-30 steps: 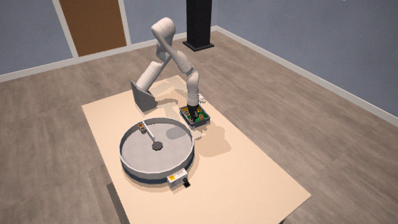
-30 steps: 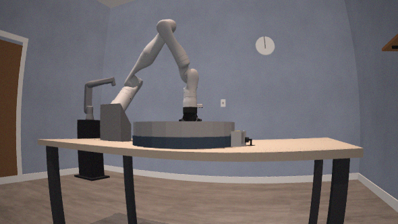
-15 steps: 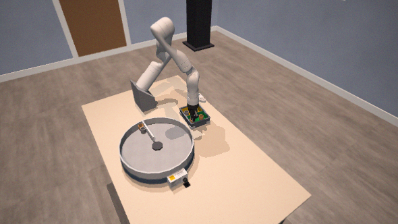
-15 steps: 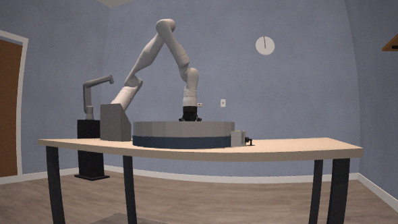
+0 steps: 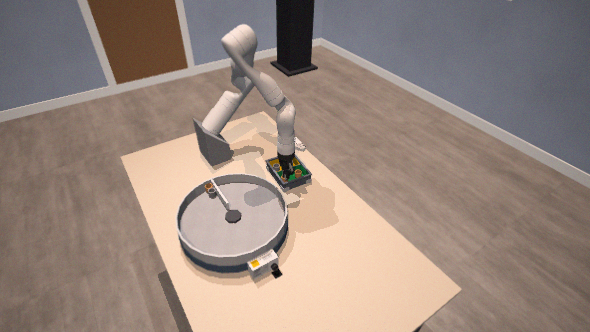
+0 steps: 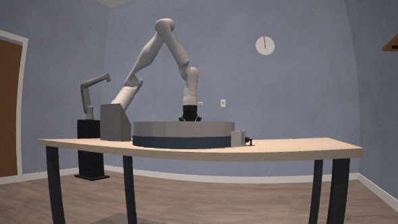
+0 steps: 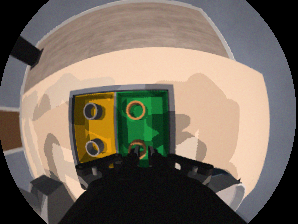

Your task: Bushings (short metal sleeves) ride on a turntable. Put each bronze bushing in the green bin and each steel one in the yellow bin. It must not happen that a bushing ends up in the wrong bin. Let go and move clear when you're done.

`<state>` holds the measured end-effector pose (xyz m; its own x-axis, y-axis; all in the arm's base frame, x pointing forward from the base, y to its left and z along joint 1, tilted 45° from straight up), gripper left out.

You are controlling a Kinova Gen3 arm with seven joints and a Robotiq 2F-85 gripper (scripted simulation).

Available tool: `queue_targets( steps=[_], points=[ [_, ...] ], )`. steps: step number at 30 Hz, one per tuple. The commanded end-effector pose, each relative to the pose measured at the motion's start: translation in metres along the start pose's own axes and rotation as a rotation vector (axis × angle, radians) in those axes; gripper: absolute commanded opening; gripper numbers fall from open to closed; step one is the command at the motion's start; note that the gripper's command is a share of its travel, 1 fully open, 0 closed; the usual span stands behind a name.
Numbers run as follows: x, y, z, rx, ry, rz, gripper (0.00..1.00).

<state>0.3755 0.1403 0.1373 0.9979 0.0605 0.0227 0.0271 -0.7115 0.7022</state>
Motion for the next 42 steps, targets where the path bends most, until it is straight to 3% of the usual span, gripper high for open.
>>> queue_targets(
  steps=[1, 25, 28, 30, 32, 35, 40, 42],
  points=[
    [0.001, 0.002, 0.001, 0.001, 0.0, -0.001, 0.16],
    [0.001, 0.008, 0.001, 0.001, 0.0, -0.001, 0.16],
    [0.001, 0.04, 0.0, 0.0, -0.001, 0.001, 0.16],
    [0.001, 0.04, 0.0, 0.0, -0.001, 0.001, 0.16],
    [0.001, 0.063, 0.0, 0.0, 0.0, 0.0, 0.16],
    [0.001, 0.063, 0.0, 0.0, 0.0, 0.0, 0.16],
    [0.001, 0.118, 0.0, 0.001, 0.0, -0.001, 0.16],
    [0.001, 0.118, 0.001, 0.001, 0.0, -0.001, 0.16]
  ],
)
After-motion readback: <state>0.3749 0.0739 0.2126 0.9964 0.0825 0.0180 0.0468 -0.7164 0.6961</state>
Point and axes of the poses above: the point where the finger pads meet when closed, its own y axis back along the fingers, its own x axis across the jaws, z = x × y, the point moved 10 cm from there along y, back along the fingers, and after that the axes turned 10 degrees about y, right-handed, at the moved point
